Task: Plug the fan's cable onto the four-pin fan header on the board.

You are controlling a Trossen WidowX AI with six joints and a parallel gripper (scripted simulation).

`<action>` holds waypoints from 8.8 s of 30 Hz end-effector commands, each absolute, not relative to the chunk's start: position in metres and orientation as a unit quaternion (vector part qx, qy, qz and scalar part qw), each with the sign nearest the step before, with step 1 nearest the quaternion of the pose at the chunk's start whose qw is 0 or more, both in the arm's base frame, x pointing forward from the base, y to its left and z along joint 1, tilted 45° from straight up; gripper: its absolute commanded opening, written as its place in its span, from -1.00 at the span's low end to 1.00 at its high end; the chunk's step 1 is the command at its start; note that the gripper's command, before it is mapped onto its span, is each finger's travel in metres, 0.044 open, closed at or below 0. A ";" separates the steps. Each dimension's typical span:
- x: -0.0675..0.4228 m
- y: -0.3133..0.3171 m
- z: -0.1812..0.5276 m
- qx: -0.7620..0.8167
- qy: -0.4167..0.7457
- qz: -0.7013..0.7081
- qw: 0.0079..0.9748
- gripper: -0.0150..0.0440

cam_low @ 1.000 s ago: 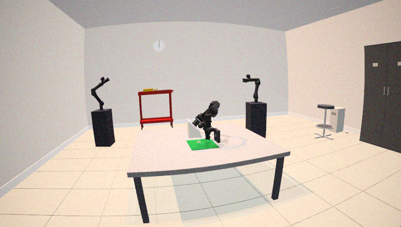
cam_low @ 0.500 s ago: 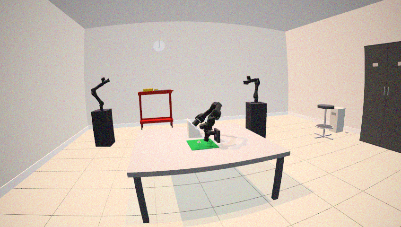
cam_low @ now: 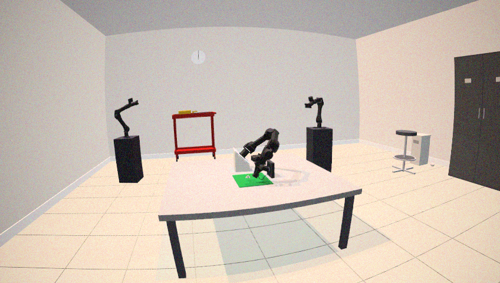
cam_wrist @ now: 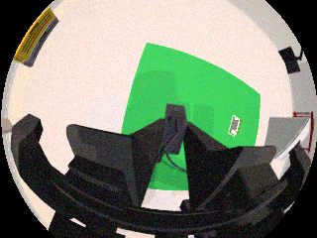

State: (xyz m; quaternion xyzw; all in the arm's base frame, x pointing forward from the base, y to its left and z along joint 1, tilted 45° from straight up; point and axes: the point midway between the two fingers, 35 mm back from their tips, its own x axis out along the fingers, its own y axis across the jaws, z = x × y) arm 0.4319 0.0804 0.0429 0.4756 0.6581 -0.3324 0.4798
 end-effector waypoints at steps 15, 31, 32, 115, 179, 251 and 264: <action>0.430 0.083 0.042 0.430 0.594 -0.405 0.546 -0.49; 0.431 0.086 0.046 0.396 0.522 -0.453 0.604 -0.49; 0.431 0.087 0.046 0.394 0.517 -0.455 0.608 -0.49; 0.434 0.113 0.074 0.351 0.309 -0.501 0.728 -0.49; 0.433 0.153 0.037 0.351 0.310 -0.501 0.727 -0.49; 0.432 0.157 0.035 0.349 0.313 -0.500 0.729 -0.02; 0.432 0.158 0.037 0.349 0.313 -0.499 0.729 -0.02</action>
